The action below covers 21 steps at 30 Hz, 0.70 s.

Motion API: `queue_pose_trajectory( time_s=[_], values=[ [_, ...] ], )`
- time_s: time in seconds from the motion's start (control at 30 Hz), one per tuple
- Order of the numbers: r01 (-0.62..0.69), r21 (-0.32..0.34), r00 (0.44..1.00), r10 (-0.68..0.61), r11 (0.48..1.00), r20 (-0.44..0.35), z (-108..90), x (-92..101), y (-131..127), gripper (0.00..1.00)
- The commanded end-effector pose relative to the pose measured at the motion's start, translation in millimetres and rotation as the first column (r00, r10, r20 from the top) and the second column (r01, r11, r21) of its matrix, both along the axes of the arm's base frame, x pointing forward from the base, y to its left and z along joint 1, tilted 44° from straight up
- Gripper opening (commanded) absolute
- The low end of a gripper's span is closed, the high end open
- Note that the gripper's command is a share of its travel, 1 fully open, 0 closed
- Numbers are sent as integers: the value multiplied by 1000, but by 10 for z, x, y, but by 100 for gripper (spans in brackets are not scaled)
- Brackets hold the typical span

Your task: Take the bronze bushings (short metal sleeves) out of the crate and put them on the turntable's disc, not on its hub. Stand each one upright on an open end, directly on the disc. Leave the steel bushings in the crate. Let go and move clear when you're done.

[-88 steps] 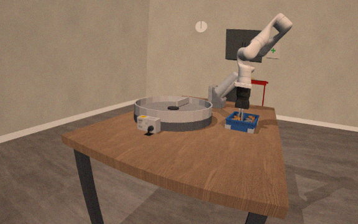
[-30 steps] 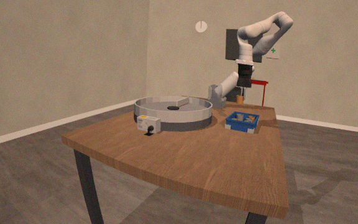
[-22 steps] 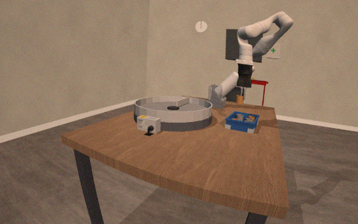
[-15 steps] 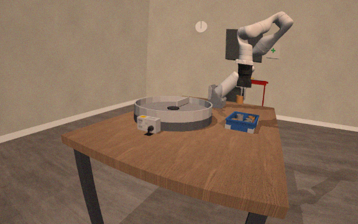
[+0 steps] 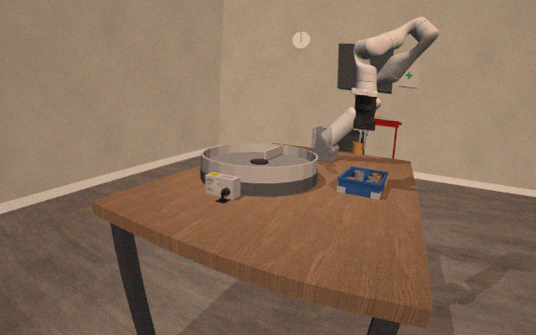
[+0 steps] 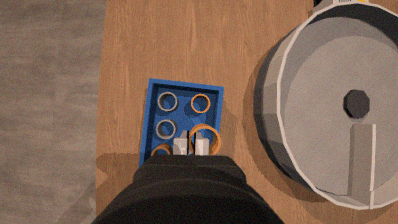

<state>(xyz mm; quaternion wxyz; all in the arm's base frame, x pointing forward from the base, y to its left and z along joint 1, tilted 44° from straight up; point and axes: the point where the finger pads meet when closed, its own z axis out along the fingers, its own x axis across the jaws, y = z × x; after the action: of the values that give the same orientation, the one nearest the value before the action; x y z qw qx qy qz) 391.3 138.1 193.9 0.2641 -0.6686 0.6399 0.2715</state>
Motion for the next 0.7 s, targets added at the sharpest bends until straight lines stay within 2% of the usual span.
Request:
queue_pose_trajectory(
  time_s=[0.0, 0.3, 0.67],
  values=[
    [-5, -5, 1000, 5, 1000, -4, -81, -31, -95, 0],
    [-4, -5, 1000, 4, 1000, -4, -282, -45, -305, 0],
    [-4, -8, 1000, 4, 1000, 3, -800, -50, -864, 0]
  ],
)
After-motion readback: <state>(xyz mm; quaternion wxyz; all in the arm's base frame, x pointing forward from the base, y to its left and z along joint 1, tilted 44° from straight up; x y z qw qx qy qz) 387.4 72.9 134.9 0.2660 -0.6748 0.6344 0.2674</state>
